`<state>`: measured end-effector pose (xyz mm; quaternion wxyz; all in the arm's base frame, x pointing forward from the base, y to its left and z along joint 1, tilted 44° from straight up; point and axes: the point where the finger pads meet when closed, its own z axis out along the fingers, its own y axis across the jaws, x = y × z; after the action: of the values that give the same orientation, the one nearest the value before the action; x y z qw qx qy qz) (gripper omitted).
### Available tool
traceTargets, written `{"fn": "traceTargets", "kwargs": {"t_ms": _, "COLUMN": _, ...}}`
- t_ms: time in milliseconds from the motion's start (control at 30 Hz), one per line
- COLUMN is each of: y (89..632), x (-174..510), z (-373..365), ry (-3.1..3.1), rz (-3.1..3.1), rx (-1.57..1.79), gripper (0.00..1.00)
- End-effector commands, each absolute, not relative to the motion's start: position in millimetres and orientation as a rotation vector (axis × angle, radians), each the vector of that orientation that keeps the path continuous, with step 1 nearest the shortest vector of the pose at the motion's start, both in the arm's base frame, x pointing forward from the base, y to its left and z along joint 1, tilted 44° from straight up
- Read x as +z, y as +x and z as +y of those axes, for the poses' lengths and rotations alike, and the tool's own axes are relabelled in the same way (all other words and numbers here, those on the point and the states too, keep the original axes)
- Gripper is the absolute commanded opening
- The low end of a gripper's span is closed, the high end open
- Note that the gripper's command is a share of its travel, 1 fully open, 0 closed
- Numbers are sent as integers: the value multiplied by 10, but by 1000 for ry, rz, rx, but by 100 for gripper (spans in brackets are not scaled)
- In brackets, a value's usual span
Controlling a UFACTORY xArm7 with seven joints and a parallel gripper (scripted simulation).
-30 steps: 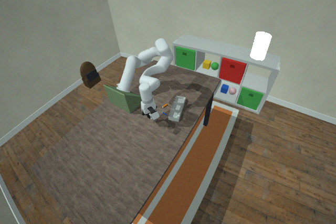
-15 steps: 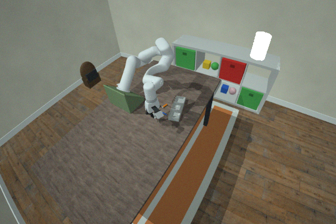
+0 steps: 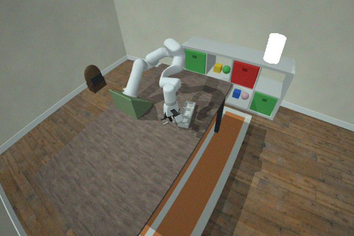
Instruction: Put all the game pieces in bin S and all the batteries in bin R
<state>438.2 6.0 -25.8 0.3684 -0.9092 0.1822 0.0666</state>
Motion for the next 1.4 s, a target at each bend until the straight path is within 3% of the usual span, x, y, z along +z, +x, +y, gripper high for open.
{"fn": "traceTargets", "kwargs": {"t_ms": 0, "y": 4544, "x": -139, "z": 144, "ry": -2300, "rz": 654, "rx": 241, "gripper": 0}}
{"fn": "traceTargets", "kwargs": {"t_ms": 367, "y": 4916, "x": 137, "z": 423, "ry": -2177, "rz": 1037, "rx": 390, "gripper": 0}}
{"fn": "traceTargets", "kwargs": {"t_ms": 767, "y": 4931, "x": 147, "z": 433, "ry": -1964, "rz": 1480, "rx": 574, "gripper": 0}}
{"fn": "traceTargets", "kwargs": {"t_ms": 1367, "y": 4932, "x": 148, "z": 434, "ry": -1955, "rz": 1497, "rx": 582, "gripper": 0}}
